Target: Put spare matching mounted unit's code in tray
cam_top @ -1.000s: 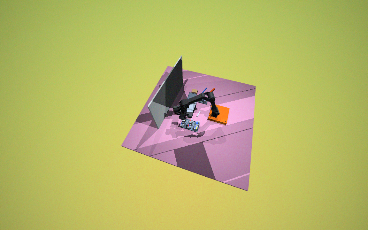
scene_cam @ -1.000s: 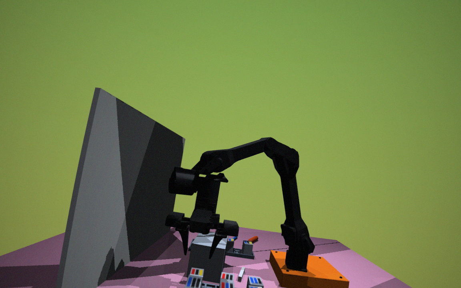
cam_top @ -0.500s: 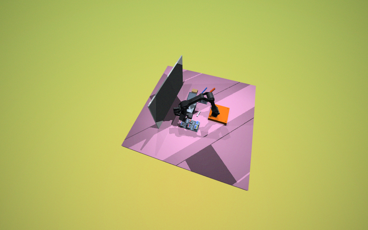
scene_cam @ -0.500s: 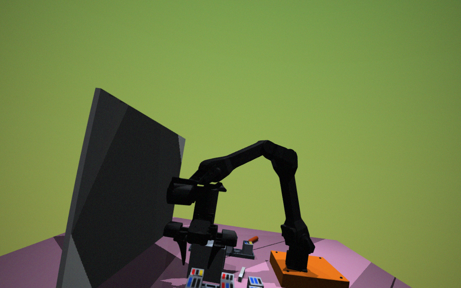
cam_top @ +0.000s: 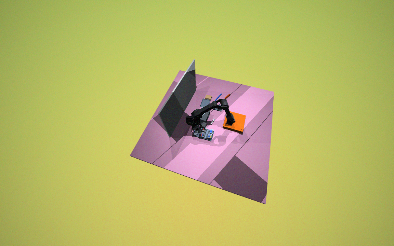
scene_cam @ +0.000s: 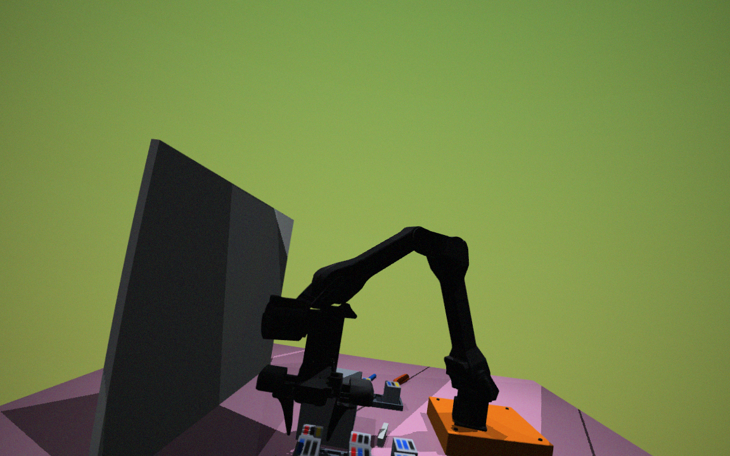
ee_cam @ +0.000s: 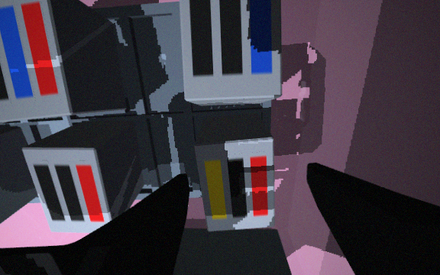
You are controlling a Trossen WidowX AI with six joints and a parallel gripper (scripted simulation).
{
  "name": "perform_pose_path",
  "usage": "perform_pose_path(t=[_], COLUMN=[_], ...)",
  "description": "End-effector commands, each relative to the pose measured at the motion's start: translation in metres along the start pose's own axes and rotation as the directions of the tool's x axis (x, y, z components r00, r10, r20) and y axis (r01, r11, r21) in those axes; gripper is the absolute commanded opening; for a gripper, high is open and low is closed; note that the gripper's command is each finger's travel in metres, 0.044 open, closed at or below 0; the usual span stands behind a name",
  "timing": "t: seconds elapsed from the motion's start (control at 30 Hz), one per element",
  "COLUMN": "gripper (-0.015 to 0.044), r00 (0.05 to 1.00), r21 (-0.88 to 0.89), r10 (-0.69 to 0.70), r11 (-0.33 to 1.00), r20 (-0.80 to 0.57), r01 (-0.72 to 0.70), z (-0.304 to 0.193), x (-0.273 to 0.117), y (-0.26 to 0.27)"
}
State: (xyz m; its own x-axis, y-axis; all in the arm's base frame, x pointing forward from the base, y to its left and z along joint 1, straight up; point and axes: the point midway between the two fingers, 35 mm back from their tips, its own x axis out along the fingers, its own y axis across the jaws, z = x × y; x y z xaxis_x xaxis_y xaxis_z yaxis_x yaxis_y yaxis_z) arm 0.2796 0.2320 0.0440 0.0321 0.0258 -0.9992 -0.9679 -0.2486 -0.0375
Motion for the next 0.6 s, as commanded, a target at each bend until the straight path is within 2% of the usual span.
perform_pose_path(t=[0.0, 0.57], gripper=[0.0300, 0.0300], r00=[1.000, 1.000], r21=[0.004, 0.004], r10=[0.008, 0.009], r11=[1.000, 1.000], r20=[-0.002, -0.002], r01=[-0.008, -0.009], z=[-0.001, -0.001], x=[0.008, 0.025], y=[0.003, 0.005])
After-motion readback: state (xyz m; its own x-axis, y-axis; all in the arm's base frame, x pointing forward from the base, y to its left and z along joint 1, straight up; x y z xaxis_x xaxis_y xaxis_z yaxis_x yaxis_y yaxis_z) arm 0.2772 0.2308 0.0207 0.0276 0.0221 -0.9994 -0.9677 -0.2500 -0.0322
